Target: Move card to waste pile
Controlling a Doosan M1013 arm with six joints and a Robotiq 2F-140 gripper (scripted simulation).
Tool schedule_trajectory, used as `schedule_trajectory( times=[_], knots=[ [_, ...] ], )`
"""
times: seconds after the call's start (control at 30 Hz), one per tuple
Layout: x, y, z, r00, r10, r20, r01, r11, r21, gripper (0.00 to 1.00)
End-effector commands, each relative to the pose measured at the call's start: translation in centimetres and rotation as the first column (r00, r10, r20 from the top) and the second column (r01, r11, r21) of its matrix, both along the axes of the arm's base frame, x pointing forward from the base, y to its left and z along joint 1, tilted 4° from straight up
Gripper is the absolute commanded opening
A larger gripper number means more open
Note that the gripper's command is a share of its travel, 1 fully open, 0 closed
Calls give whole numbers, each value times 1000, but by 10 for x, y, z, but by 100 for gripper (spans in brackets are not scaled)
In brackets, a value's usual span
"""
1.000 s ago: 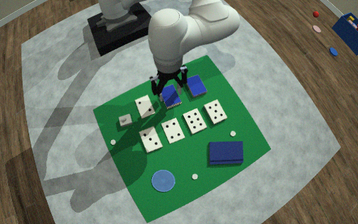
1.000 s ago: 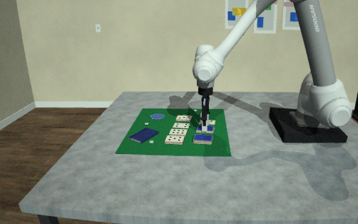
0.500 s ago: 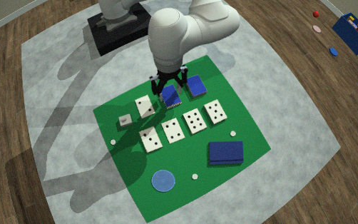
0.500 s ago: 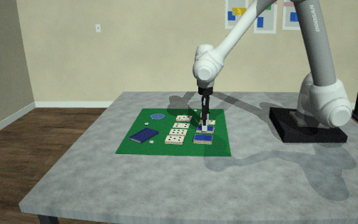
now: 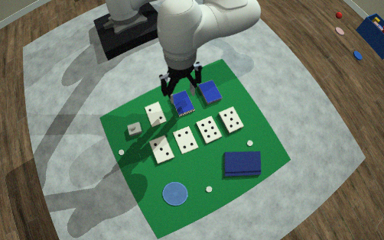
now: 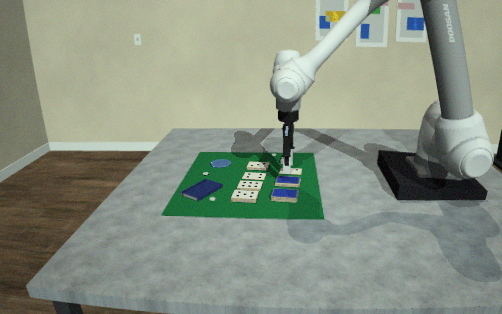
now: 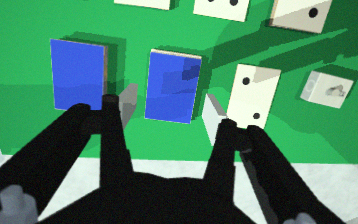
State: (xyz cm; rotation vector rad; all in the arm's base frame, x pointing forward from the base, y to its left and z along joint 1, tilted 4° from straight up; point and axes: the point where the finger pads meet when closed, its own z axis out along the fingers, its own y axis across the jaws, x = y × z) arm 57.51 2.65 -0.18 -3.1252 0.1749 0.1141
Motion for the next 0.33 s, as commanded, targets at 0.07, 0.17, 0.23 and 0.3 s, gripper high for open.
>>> schedule_trajectory(
  times=[0.07, 0.17, 0.23, 0.3],
  knots=[
    [2, 0, 23, 1000, 0, 0, 0, 1000, 0, 50],
    [2, 0, 33, 1000, 0, 0, 0, 1000, 0, 50],
    [2, 0, 33, 1000, 0, 0, 0, 1000, 0, 50],
    [2, 0, 33, 1000, 0, 0, 0, 1000, 0, 50]
  ],
)
